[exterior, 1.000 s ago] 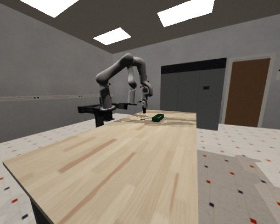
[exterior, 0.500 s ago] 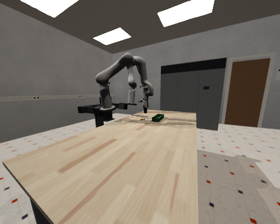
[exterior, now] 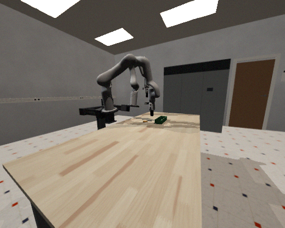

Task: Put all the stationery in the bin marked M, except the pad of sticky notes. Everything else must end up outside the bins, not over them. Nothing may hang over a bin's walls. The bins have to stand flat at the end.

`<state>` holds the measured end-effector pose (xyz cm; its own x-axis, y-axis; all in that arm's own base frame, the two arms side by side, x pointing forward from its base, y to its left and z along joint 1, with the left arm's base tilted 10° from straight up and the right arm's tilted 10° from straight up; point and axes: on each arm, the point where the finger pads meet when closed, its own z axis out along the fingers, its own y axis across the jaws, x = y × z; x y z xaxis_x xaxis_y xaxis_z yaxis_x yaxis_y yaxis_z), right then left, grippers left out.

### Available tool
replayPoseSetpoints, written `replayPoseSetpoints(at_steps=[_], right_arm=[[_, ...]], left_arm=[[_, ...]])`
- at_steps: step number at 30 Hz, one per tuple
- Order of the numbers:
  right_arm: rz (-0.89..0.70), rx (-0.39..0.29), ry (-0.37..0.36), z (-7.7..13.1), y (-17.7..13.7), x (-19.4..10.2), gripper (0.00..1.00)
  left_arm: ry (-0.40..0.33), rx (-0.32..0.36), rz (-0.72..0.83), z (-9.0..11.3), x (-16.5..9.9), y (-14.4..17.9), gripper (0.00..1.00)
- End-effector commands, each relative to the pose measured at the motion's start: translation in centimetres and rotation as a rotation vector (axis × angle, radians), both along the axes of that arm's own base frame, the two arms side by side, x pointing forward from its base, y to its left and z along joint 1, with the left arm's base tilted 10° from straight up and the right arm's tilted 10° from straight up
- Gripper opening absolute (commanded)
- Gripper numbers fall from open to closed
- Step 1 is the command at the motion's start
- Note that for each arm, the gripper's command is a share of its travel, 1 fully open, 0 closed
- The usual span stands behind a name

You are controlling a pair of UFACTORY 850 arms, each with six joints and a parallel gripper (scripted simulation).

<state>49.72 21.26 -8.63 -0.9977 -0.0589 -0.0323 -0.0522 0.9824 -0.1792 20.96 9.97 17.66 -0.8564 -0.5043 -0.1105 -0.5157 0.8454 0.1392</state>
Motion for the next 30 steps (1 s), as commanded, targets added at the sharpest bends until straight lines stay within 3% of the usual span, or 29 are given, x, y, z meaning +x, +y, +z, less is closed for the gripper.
replayPoseSetpoints(at_steps=[1,4,7,11,12,19,28,30], right_arm=[[-0.001,0.001,0.017,0.3,-1.2,3.0,0.10],[-0.001,0.001,0.017,0.4,-1.4,3.3,0.10],[-0.149,0.006,-0.010,0.5,-2.2,4.9,0.10],[-0.195,0.008,-0.022,0.7,-2.7,6.0,0.10],[-0.283,0.011,-0.035,0.7,-2.9,6.6,0.10],[-0.472,0.020,-0.072,1.1,-4.7,10.4,0.10],[-0.674,0.031,-0.106,1.2,-4.8,10.5,0.10],[-0.778,0.036,-0.119,1.2,-4.8,10.5,0.10]], left_arm=[[-0.001,0.000,0.000,0.0,0.1,0.0,1.00],[-0.001,0.000,0.000,0.0,0.1,0.0,1.00],[-0.001,0.000,0.000,0.0,0.1,0.0,1.00],[-0.001,0.000,0.000,0.0,0.1,0.0,1.00],[-0.001,0.000,0.000,0.0,0.1,0.0,1.00],[-0.001,0.000,0.000,0.0,0.1,0.0,1.00],[-0.001,0.000,0.000,0.0,0.1,0.0,1.00],[-0.001,0.000,0.000,0.0,0.1,0.0,1.00]])
